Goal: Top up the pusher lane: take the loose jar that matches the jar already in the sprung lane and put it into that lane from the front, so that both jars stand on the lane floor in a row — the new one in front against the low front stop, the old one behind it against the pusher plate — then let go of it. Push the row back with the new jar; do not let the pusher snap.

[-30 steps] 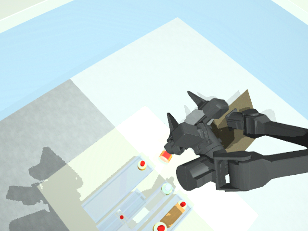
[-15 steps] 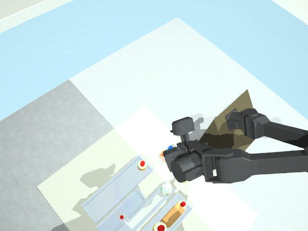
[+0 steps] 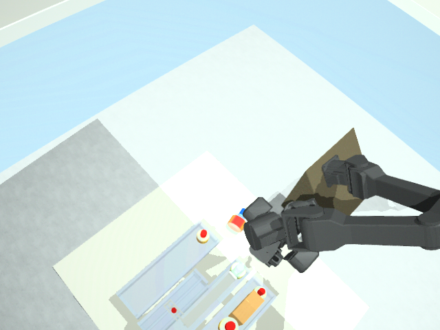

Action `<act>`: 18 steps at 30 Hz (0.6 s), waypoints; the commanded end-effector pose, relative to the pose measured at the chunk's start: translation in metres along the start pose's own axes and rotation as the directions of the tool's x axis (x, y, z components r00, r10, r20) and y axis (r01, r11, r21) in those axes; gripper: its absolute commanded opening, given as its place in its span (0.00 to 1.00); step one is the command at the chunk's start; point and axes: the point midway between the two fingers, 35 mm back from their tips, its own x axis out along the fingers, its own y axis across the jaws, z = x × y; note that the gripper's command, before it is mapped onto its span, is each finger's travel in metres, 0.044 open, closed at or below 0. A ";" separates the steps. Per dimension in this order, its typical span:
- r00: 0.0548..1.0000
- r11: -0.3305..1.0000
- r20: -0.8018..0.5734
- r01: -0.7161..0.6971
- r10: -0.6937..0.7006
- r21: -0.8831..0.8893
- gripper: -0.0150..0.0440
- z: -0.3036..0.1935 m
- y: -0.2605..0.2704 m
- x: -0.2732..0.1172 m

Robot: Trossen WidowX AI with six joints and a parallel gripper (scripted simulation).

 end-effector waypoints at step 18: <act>1.000 1.000 -0.003 -0.013 0.013 -0.001 1.00 0.000 0.001 0.055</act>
